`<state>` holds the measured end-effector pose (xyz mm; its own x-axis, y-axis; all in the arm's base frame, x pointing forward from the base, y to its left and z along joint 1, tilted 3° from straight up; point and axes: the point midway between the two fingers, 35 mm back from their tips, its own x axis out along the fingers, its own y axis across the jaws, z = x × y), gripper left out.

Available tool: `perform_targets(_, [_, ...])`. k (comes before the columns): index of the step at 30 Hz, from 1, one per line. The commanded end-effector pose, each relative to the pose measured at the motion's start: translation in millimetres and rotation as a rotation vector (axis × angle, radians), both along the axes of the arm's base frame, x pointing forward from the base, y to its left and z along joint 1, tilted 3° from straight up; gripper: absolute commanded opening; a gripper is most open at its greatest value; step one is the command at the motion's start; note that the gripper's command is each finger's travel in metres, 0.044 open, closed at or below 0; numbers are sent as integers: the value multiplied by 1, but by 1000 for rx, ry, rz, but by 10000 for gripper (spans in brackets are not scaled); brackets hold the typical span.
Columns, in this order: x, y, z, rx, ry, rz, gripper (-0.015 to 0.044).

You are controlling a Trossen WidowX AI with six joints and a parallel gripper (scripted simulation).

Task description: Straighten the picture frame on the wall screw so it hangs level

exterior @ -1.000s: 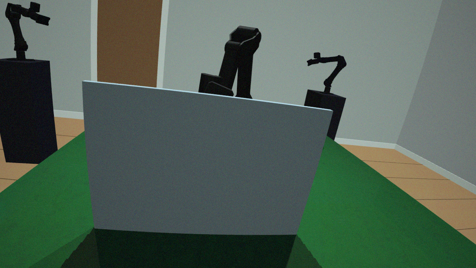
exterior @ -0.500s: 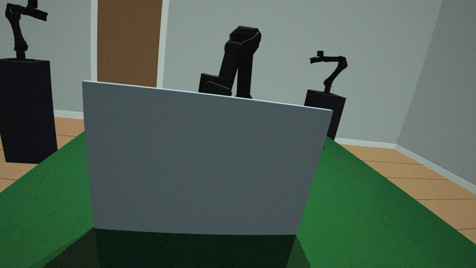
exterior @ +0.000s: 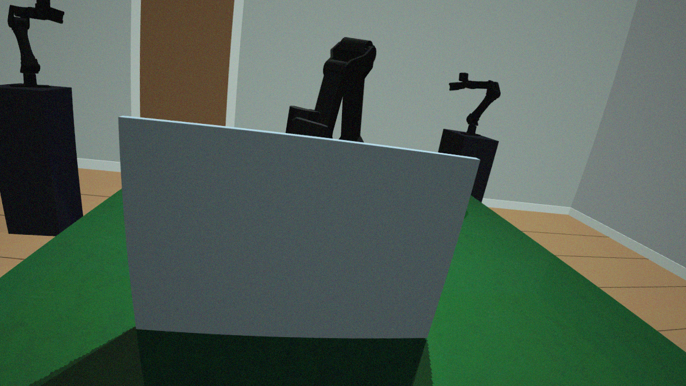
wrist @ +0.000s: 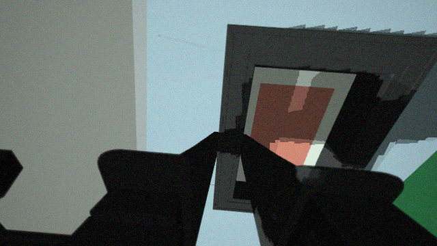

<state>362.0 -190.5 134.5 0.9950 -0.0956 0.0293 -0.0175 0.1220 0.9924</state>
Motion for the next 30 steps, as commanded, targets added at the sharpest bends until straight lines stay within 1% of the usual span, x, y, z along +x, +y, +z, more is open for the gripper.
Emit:
perform_targets(1, [0,0,0,32,-3,2,0])
perform_targets(29, [0,-1,-2,177,-17,7,0])
perform_targets(30, [0,0,-2,151,-14,5,26])
